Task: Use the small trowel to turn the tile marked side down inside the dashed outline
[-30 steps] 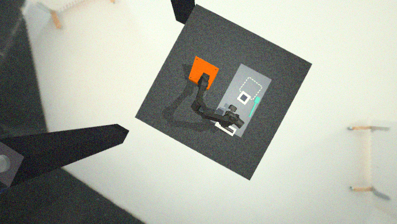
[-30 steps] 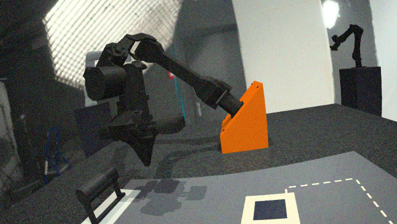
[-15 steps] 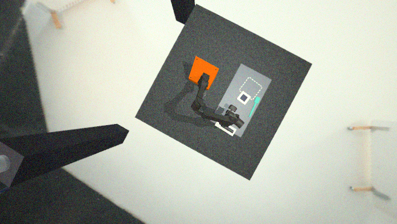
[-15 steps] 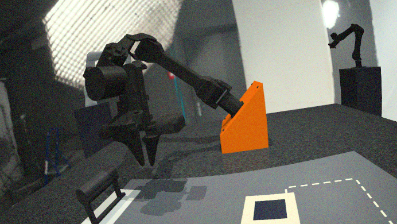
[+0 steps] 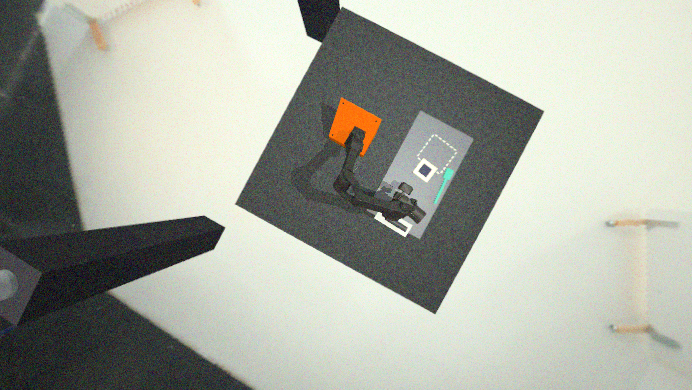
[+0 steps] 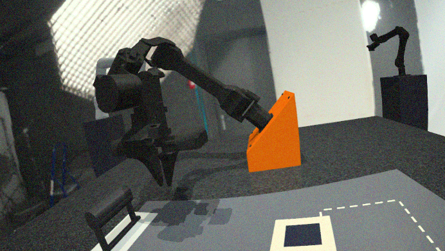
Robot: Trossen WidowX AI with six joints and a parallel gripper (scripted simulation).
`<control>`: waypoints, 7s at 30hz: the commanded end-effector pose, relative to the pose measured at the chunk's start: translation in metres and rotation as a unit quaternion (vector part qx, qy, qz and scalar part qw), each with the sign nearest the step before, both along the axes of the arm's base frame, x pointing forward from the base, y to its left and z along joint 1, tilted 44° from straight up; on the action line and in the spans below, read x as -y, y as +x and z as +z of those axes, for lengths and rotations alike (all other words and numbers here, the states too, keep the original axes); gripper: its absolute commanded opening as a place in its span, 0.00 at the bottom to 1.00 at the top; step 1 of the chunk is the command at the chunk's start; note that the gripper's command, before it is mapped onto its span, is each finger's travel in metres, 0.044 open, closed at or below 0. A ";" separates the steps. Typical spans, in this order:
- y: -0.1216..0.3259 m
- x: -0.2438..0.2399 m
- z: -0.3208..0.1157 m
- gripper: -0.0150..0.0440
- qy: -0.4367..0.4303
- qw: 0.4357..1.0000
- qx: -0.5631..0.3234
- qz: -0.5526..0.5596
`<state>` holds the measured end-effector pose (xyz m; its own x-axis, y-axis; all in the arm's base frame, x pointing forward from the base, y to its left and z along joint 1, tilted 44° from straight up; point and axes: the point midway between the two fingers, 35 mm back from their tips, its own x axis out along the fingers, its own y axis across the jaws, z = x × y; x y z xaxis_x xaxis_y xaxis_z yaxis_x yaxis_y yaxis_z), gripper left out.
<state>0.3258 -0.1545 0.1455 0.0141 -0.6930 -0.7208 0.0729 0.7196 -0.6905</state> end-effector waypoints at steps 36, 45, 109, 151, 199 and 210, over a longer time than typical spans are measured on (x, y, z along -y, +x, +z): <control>0.065 0.049 0.084 0.71 -0.005 1.000 -0.003 -0.002; 0.067 0.056 0.082 0.71 -0.005 1.000 -0.004 -0.002; 0.068 0.082 0.057 0.47 -0.004 0.986 0.115 -0.124; 0.068 0.082 0.057 0.71 0.001 0.845 0.371 -0.386; 0.042 0.072 0.063 0.76 0.259 0.809 0.434 -0.300; 0.020 0.074 0.064 0.76 0.337 0.781 0.496 -0.174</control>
<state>0.3527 -0.2302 0.2108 0.6368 -0.2801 -0.7184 0.6660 0.6693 0.3294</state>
